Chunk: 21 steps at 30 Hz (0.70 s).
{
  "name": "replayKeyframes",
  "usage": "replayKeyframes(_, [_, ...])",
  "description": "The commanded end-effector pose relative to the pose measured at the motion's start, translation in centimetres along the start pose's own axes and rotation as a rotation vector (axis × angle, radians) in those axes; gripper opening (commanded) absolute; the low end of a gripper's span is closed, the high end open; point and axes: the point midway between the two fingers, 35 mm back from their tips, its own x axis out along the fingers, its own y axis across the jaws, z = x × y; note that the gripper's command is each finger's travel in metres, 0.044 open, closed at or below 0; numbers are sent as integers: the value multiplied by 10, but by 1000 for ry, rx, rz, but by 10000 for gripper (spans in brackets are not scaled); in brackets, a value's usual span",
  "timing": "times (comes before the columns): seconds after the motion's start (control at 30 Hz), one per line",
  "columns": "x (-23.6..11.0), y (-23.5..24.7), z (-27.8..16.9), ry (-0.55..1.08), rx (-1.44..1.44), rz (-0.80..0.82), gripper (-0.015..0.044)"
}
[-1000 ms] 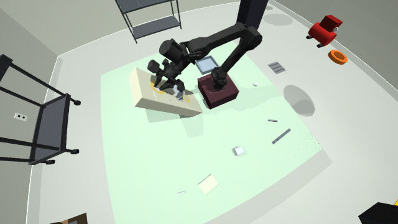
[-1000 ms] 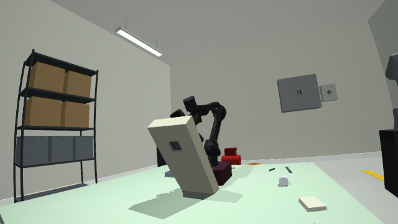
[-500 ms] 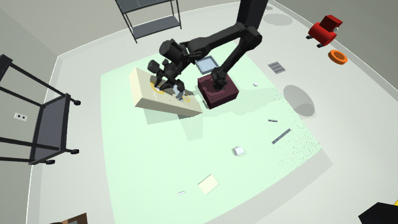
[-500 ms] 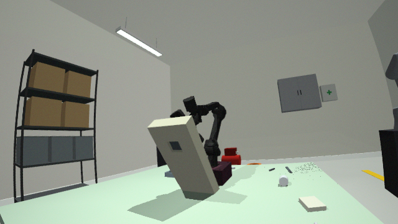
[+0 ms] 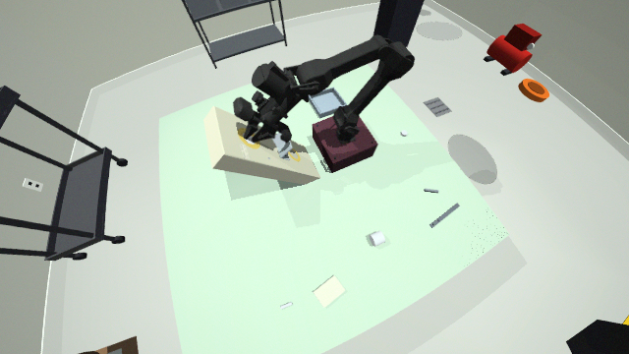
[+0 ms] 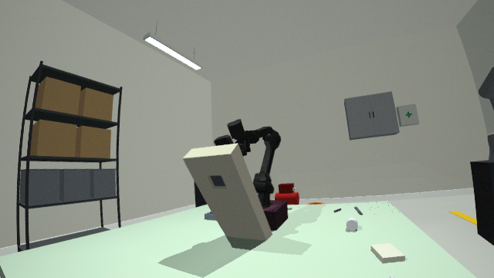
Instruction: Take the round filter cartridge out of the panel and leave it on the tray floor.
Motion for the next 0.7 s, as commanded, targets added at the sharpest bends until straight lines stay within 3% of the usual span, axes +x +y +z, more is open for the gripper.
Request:
replayKeyframes(0.0, [6,1,0,0,-132,1,0])
replayKeyframes(0.67, [6,1,0,-1,-830,0,0])
